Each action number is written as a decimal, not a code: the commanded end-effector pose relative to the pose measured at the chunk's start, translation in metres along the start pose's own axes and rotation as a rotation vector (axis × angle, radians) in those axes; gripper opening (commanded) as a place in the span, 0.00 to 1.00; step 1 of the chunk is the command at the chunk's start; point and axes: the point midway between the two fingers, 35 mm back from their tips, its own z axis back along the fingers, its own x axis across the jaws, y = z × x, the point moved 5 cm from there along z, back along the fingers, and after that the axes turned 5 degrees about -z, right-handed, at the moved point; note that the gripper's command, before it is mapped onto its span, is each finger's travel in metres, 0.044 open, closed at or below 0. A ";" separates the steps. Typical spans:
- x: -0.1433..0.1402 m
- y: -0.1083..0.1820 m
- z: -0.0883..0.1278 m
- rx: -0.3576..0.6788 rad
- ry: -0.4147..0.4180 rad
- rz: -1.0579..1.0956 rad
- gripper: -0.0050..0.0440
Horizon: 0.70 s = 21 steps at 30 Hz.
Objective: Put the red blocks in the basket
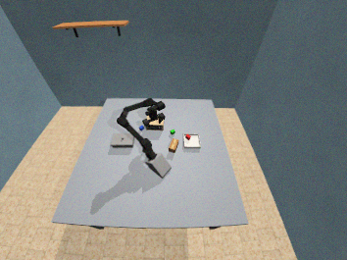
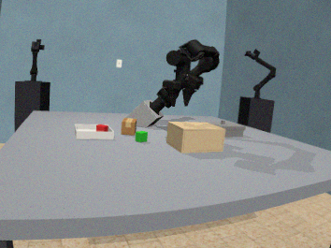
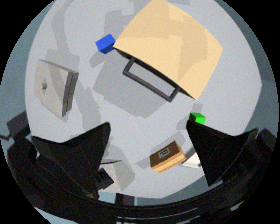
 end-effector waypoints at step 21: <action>-0.090 0.151 -0.001 0.001 -0.005 -0.730 1.00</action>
